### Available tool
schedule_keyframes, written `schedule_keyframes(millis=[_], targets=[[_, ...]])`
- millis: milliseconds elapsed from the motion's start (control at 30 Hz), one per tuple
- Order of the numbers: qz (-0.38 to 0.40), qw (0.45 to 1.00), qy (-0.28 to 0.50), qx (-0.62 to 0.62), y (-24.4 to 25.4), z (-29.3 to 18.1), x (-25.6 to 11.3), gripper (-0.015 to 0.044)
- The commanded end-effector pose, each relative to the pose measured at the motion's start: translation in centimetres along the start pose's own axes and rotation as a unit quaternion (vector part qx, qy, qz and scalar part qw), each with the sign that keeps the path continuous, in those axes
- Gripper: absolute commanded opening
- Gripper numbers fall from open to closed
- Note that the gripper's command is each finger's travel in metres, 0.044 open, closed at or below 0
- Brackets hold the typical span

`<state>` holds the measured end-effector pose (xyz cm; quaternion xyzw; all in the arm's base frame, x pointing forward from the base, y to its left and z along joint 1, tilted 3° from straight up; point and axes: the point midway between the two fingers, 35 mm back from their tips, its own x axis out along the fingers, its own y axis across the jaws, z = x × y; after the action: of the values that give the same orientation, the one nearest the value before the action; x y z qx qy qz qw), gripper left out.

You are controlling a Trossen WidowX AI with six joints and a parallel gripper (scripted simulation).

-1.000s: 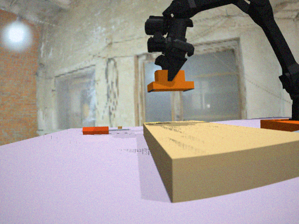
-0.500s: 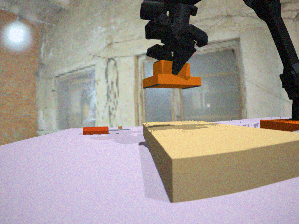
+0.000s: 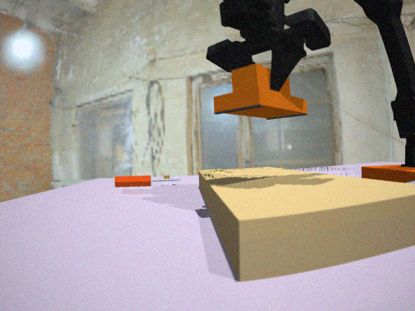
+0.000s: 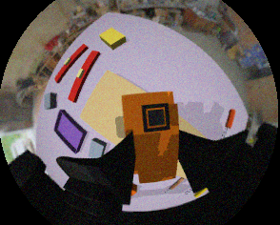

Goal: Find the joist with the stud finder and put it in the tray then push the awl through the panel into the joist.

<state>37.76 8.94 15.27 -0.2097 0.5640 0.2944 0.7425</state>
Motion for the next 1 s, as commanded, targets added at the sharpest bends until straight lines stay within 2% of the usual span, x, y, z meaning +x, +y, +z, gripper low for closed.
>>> schedule_keyframes(millis=[0, 467, 967], targets=[[0.011, 0.999, -0.008, -0.039, 3.0, 1.2, 0.1, 0.0], [0.047, 0.987, -0.01, -0.155, 12.3, 2.8, 1.0, 0.0], [0.087, 0.957, -0.012, -0.276, 22.1, 2.1, 1.3, 0.0]])
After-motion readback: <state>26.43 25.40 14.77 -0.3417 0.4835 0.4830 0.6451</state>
